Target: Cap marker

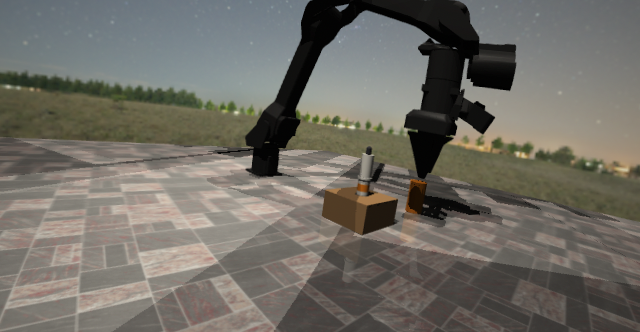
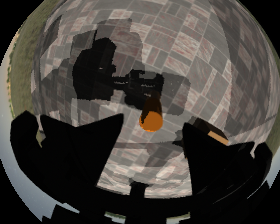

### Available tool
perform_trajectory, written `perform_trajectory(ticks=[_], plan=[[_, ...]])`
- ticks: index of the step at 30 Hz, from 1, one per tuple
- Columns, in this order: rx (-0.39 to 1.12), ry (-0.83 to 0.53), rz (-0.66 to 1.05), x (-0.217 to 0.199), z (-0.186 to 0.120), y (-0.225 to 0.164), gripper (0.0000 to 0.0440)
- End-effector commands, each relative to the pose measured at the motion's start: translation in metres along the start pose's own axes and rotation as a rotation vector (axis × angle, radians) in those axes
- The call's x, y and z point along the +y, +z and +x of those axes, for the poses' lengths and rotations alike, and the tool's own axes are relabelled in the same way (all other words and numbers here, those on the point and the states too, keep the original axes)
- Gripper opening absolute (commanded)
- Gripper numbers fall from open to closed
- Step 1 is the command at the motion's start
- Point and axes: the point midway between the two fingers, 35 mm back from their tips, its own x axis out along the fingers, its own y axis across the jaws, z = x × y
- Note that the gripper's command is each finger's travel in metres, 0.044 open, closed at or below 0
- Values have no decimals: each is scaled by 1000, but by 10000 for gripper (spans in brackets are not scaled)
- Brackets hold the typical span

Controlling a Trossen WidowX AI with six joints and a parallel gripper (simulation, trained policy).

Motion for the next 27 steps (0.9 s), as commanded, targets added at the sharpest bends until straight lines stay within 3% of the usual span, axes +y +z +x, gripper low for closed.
perform_trajectory(ticks=[1,21,24,27], plan=[[25,2,-18,2,6,-2,314],[104,-4,-107,3,45,-9,269],[102,-11,-119,3,48,-9,244],[95,-21,-127,2,47,-9,177]])
